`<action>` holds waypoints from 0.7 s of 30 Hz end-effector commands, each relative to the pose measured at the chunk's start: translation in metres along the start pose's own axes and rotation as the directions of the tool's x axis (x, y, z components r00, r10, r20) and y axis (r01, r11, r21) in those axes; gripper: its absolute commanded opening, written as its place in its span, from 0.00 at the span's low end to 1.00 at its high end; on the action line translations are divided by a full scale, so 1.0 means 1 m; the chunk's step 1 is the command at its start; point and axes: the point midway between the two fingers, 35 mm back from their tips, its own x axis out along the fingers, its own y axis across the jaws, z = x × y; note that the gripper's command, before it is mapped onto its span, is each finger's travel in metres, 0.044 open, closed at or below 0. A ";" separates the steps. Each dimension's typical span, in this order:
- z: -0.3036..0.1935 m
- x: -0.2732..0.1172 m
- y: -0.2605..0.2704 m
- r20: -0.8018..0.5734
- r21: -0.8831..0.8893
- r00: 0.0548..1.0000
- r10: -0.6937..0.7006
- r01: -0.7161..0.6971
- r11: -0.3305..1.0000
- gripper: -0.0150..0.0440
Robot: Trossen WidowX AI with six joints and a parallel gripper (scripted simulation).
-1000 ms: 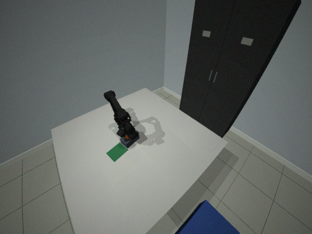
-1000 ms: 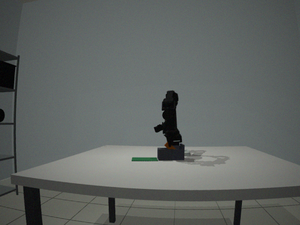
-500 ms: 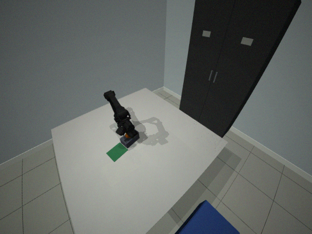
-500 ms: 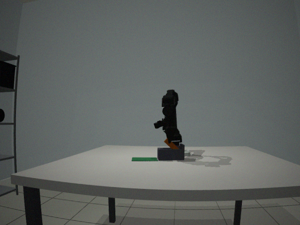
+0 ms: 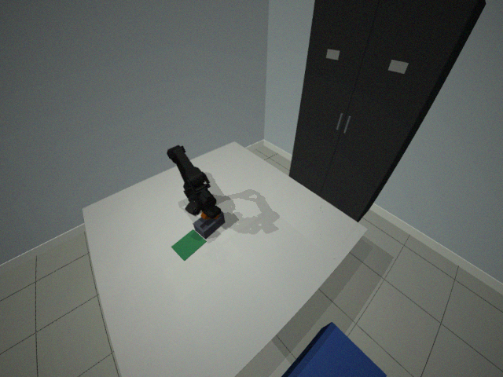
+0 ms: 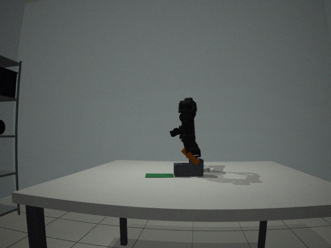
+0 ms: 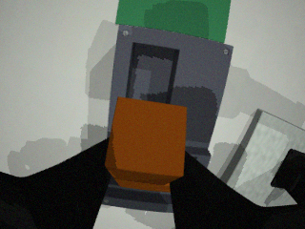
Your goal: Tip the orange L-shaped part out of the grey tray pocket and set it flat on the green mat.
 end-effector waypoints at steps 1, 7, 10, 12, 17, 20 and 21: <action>-0.001 -0.008 0.001 -0.003 0.002 1.000 0.005 -0.005 1.000 0.25; -0.001 -0.017 0.000 -0.003 0.002 1.000 0.005 -0.005 1.000 0.25; -0.001 -0.022 0.000 -0.003 0.002 1.000 0.005 -0.005 1.000 0.25; -0.001 -0.025 0.000 -0.003 0.002 1.000 0.005 -0.005 1.000 0.25; -0.001 -0.028 0.000 -0.003 0.002 1.000 0.005 -0.005 1.000 0.25; -0.001 -0.030 0.000 -0.003 0.002 1.000 0.005 -0.005 1.000 0.25; -0.001 -0.030 0.000 -0.003 0.002 1.000 0.005 -0.005 1.000 0.25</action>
